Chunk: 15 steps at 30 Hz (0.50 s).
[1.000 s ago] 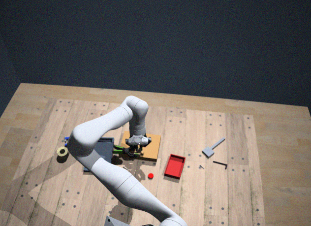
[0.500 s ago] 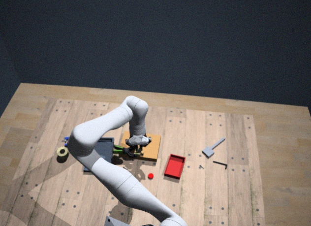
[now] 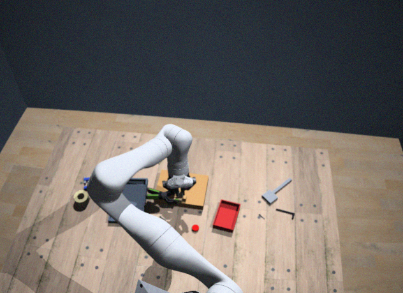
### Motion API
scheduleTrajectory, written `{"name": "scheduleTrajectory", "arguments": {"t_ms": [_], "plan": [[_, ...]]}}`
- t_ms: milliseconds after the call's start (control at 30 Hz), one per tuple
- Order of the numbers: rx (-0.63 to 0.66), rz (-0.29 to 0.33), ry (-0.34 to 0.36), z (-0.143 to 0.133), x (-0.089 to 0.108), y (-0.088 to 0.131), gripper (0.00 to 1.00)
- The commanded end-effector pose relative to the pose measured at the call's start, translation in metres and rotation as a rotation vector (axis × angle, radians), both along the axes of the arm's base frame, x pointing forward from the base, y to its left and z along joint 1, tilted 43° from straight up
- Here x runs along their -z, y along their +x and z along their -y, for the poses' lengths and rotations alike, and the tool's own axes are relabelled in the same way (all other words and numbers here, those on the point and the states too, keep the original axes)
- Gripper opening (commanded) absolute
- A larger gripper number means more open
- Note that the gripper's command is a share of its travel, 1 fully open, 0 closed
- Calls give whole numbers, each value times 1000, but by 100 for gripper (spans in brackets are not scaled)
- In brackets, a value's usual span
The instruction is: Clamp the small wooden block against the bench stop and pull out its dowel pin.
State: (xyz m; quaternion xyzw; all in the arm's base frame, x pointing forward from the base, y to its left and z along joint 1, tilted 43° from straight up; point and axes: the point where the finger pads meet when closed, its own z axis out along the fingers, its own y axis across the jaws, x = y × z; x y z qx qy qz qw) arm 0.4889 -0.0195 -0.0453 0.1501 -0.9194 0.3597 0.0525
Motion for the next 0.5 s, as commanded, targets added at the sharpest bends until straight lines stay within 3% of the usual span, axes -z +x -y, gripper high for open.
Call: {"name": "scheduleTrajectory", "arguments": {"t_ms": [0,467], "plan": [[-7,-3,1,-1,-1,1,10],[-29,-23,0,-1,-1,1,10]]}}
